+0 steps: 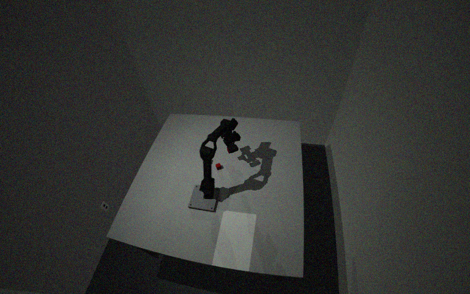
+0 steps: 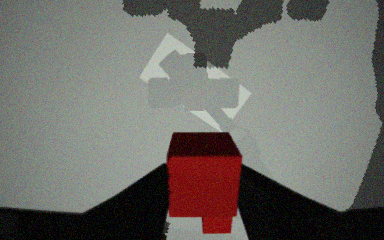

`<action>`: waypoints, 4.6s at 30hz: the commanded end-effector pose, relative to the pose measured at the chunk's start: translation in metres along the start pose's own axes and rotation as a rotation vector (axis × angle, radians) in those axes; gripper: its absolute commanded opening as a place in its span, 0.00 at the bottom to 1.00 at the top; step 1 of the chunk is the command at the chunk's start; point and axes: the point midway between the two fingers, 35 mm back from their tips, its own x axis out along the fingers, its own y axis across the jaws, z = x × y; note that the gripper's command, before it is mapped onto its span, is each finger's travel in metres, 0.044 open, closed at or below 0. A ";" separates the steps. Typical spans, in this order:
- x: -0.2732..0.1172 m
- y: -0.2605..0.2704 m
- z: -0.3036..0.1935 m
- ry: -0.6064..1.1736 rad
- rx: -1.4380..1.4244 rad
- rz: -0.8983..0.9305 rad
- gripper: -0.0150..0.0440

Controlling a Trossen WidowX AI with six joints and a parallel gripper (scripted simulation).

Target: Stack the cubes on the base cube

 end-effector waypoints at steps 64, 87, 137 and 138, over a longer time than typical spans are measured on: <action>0.035 0.071 -0.154 0.015 -0.315 0.007 0.43; 0.060 0.072 -0.155 0.015 -0.315 0.007 0.43; 0.031 0.072 -0.155 0.018 -0.319 0.007 0.60; 0.031 0.072 -0.155 0.018 -0.319 0.007 0.60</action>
